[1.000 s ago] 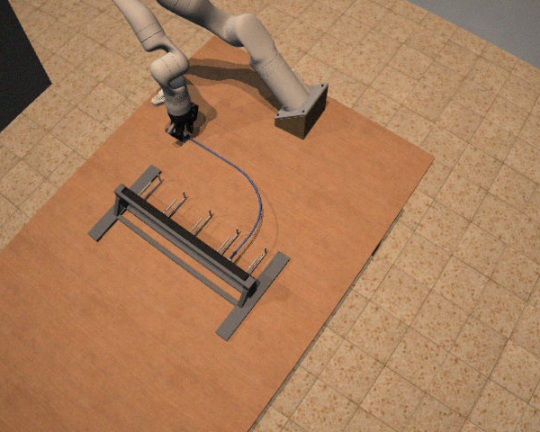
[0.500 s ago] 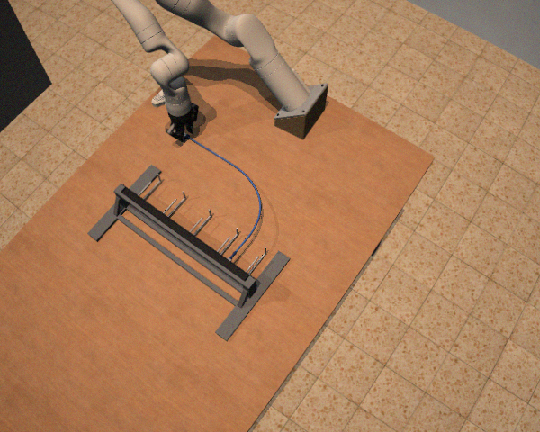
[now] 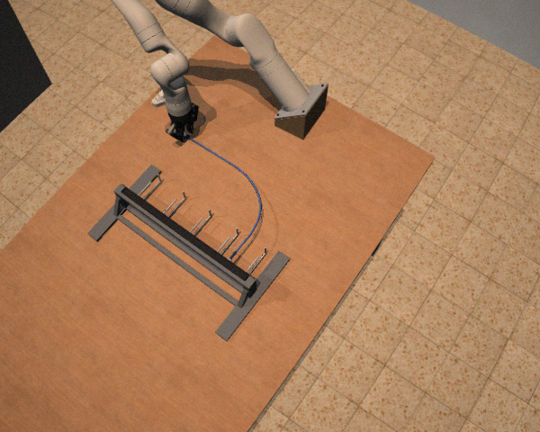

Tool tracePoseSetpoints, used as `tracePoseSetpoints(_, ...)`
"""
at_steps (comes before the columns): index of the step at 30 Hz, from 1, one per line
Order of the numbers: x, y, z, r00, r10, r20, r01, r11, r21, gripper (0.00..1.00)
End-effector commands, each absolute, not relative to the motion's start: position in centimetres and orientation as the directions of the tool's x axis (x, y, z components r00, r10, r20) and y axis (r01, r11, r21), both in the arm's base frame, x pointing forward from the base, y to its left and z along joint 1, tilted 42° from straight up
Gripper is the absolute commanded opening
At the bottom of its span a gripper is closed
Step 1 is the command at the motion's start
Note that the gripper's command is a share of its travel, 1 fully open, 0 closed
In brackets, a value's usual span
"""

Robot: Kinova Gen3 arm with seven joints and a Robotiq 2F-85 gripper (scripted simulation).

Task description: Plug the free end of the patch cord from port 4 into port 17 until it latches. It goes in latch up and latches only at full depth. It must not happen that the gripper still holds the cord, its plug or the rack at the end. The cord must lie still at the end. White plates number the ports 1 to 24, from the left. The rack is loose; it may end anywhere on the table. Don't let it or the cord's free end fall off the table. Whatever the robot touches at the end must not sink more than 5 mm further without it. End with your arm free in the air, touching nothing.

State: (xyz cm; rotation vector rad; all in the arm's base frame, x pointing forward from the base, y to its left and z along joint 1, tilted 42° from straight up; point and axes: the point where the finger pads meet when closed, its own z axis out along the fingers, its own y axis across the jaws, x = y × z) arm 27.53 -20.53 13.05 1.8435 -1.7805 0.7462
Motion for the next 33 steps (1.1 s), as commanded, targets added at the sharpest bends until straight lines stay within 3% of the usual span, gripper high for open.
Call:
tracePoseSetpoints(1, 27.56, -20.5, 13.07, 0.011, -0.744, 0.668, -0.998, -0.05, -0.039, 0.37)
tracePoseSetpoints(27, 27.56, -20.5, 13.07, 0.011, -0.744, 0.668, -0.998, -0.05, -0.039, 0.37)
tracePoseSetpoints(28, 27.56, -20.5, 13.07, 0.011, -0.744, 0.668, -0.998, -0.05, -0.039, 0.0)
tracePoseSetpoints(33, 27.56, -20.5, 13.07, 0.011, -0.744, 0.668, -0.998, -0.05, -0.039, 0.0)
